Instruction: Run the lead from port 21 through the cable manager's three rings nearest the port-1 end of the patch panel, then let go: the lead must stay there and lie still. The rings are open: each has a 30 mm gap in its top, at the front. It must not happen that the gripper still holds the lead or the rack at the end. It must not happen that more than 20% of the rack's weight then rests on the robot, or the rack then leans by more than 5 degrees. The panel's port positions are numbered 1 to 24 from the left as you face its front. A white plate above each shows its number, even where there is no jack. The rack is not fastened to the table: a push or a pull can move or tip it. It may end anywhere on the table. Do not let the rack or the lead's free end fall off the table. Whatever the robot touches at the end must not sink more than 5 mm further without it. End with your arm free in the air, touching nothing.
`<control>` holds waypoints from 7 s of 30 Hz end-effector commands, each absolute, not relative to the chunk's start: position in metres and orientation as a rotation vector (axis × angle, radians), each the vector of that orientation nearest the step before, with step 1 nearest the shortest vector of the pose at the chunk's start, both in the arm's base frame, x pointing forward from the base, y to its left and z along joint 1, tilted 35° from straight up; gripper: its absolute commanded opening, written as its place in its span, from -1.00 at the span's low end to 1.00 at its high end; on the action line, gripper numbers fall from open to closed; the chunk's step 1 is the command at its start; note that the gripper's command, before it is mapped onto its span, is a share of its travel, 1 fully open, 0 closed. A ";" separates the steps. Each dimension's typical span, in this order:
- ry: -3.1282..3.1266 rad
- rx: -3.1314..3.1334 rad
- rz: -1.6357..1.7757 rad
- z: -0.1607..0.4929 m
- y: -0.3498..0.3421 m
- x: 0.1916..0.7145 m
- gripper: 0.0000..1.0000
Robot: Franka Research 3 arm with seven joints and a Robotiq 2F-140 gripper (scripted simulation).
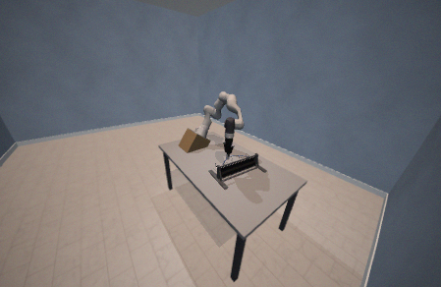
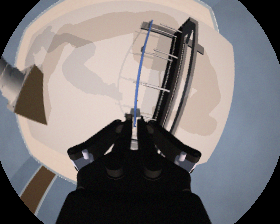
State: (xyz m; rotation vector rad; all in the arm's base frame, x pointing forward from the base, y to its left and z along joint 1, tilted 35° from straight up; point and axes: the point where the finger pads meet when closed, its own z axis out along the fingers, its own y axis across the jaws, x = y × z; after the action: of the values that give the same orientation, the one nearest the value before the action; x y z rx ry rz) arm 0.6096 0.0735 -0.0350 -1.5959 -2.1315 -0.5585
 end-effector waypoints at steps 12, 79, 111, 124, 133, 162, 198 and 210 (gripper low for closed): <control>-1.960 -1.733 -0.489 -0.031 0.086 0.617 -1.00; -1.928 -1.762 -0.478 -0.023 0.094 0.603 -1.00; -1.928 -1.762 -0.478 -0.026 0.096 0.603 -1.00; -1.928 -1.762 -0.478 -0.032 0.101 0.602 -1.00; -1.928 -1.762 -0.478 -0.040 0.106 0.601 -1.00; -1.928 -1.762 -0.478 -0.063 0.121 0.597 -1.00; -1.928 -1.762 -0.478 -0.071 0.127 0.597 -1.00; -1.928 -1.762 -0.478 -0.071 0.128 0.604 -1.00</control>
State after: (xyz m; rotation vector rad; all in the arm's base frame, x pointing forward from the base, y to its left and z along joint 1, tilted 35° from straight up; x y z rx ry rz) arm 0.6020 0.1270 -0.0706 -1.7628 -1.9273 -0.4822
